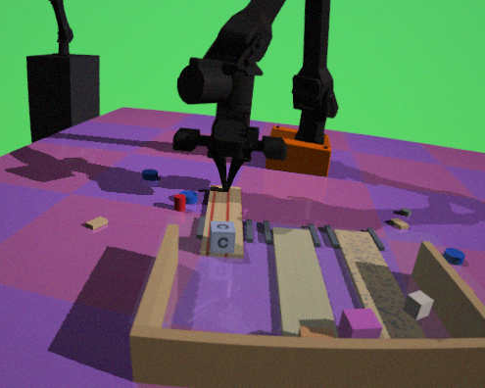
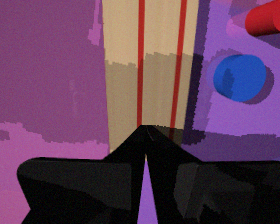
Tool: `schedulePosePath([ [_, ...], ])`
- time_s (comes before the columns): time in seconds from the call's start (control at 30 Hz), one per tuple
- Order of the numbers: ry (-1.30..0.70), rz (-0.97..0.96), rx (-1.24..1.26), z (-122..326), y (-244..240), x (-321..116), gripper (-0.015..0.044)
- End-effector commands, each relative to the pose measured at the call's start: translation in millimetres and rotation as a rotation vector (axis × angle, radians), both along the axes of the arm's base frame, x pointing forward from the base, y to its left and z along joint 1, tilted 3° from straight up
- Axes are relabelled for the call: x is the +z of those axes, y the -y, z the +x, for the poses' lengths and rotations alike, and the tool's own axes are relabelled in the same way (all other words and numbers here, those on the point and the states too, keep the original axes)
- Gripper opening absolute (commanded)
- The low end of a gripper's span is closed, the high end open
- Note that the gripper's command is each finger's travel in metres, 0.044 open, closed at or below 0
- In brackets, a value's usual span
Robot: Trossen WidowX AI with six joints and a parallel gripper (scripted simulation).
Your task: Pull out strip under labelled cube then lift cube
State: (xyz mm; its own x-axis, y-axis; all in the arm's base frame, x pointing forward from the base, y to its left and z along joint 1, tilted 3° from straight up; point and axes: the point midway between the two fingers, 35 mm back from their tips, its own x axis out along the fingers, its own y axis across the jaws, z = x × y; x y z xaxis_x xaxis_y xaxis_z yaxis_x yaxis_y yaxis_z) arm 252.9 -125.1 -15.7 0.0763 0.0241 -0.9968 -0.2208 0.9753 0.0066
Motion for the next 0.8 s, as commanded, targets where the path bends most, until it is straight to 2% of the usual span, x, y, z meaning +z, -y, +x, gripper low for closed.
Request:
schedulePosePath([
  [0.0, -0.025, 0.006, -0.001, -13, 0, -5, 0.0000],
  [0.4, -0.025, 0.006, -0.001, -20, 1, -6, 0.0000],
  [0.57, -0.023, 0.005, -0.001, -14, 5, 38, 0.0000],
  [0.7, -0.024, 0.006, -0.001, -14, 5, 41, 0.0000],
  [0.77, -0.022, 0.002, 0.058, -3, 3, 40, 0.0053],
])
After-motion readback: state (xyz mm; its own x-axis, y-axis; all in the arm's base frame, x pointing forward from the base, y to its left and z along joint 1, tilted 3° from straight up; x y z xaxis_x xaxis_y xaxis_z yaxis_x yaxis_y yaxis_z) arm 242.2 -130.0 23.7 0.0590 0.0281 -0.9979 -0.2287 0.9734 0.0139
